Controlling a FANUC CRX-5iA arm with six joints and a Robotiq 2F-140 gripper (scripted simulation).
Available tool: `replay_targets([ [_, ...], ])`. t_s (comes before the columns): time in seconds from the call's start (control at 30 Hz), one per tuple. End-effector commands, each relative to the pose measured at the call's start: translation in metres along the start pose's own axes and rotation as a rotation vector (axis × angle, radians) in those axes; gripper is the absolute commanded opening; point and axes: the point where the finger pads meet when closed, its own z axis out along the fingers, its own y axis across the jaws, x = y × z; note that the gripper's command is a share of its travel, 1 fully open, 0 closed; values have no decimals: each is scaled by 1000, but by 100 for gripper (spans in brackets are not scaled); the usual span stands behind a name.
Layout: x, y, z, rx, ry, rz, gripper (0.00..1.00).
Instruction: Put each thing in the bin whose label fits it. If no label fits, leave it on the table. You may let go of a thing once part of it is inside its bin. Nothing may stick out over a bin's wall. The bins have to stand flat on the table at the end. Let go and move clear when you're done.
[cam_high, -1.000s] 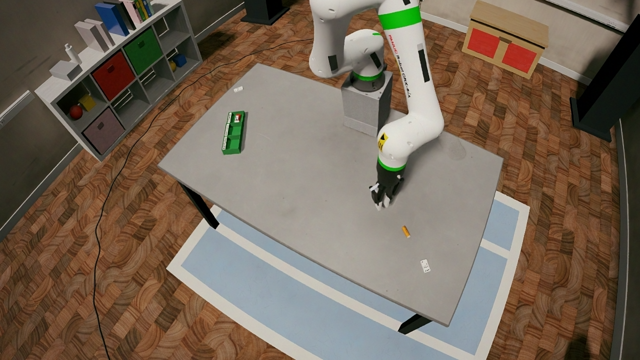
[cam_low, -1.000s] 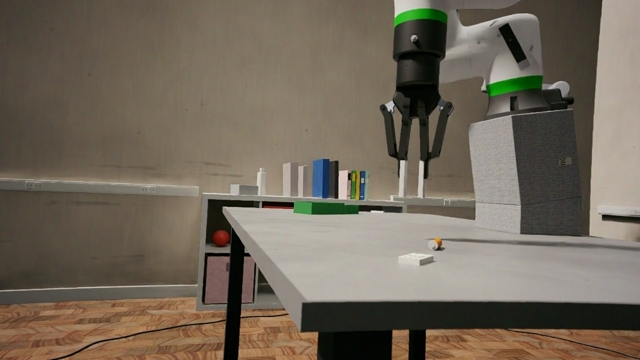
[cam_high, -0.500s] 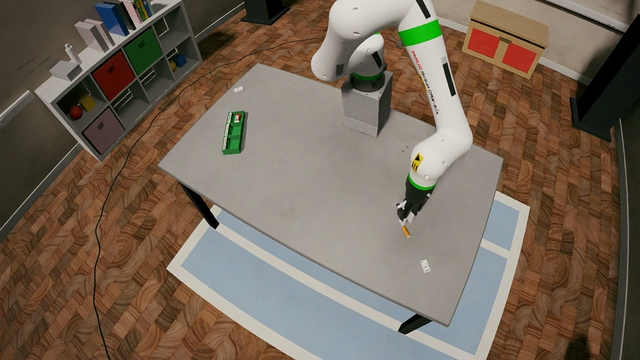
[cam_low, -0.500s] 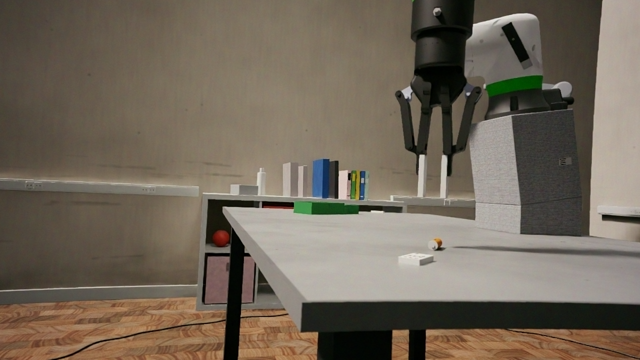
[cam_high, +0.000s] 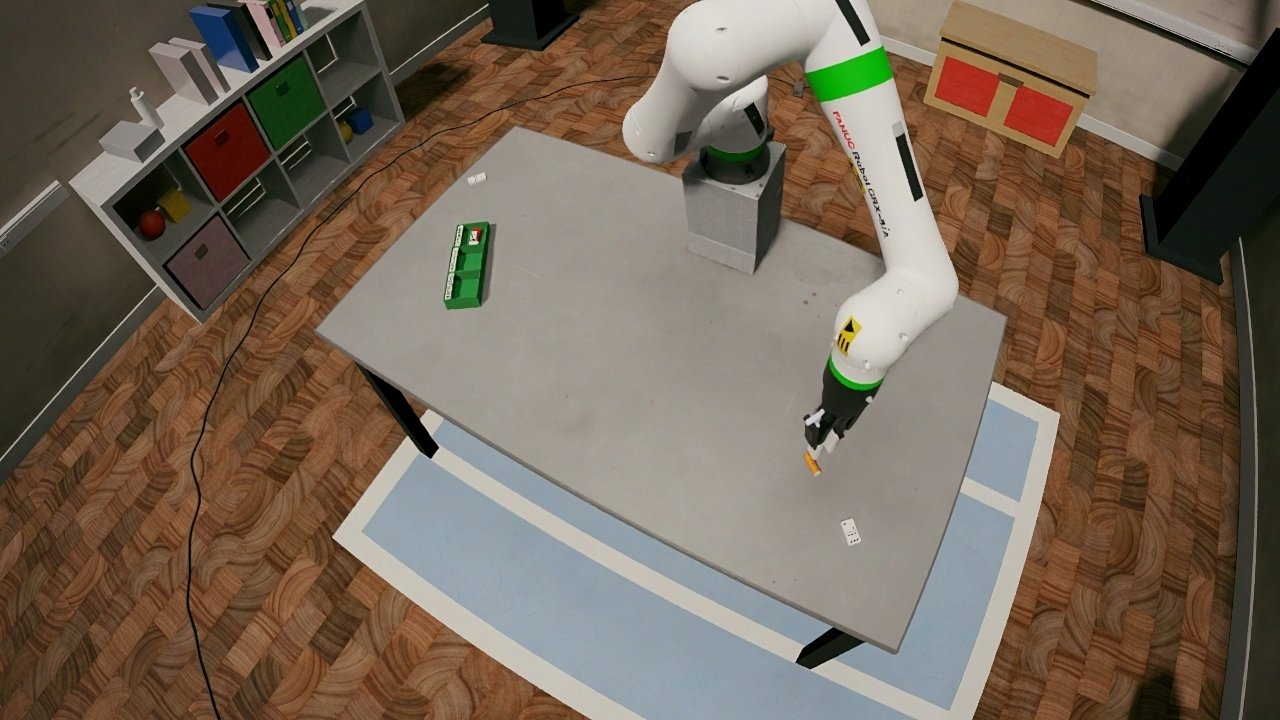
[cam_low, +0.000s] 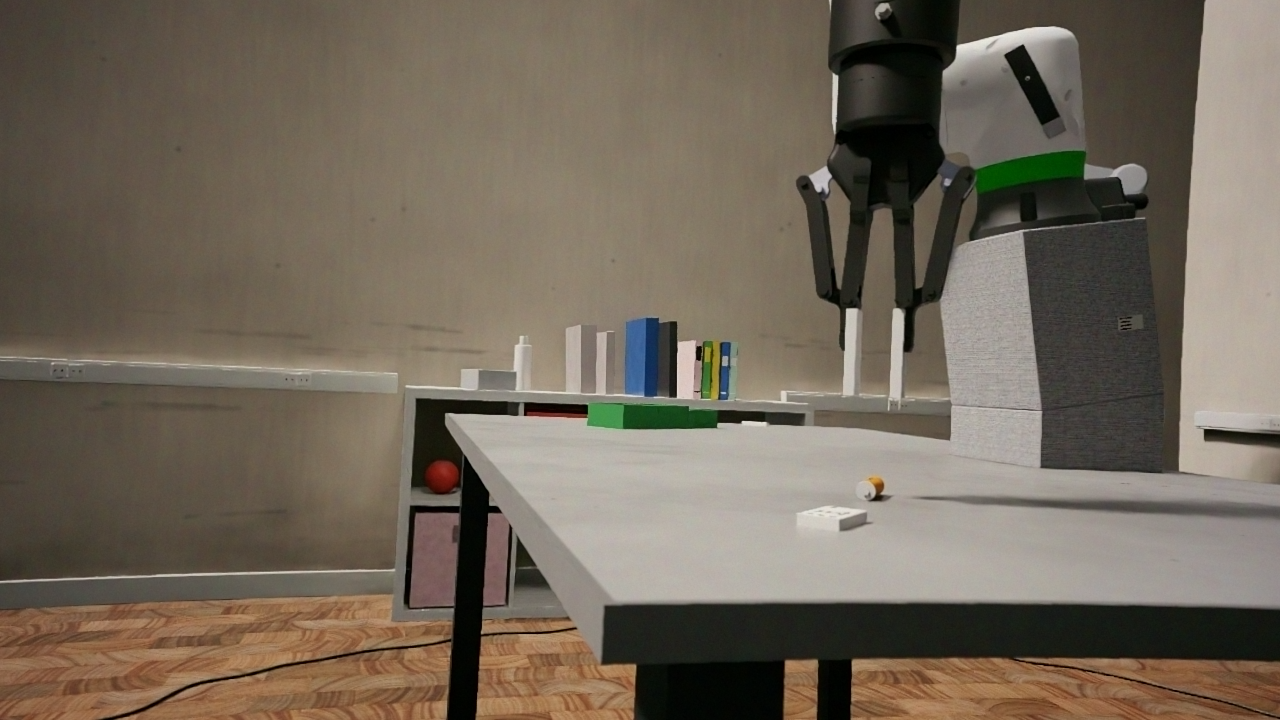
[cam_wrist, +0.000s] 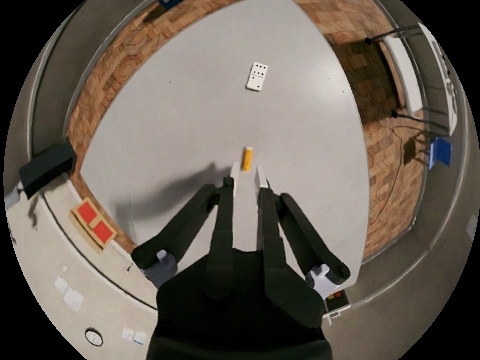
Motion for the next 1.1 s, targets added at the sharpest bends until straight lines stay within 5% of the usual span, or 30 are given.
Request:
replay_targets([
  [0.0, 0, 0, 0, 0, 0, 0, 26],
  [0.63, -1, 0, 0, 0, 0, 0, 26],
  [1.07, -1, 1, 52, 0, 0, 0, 26],
])
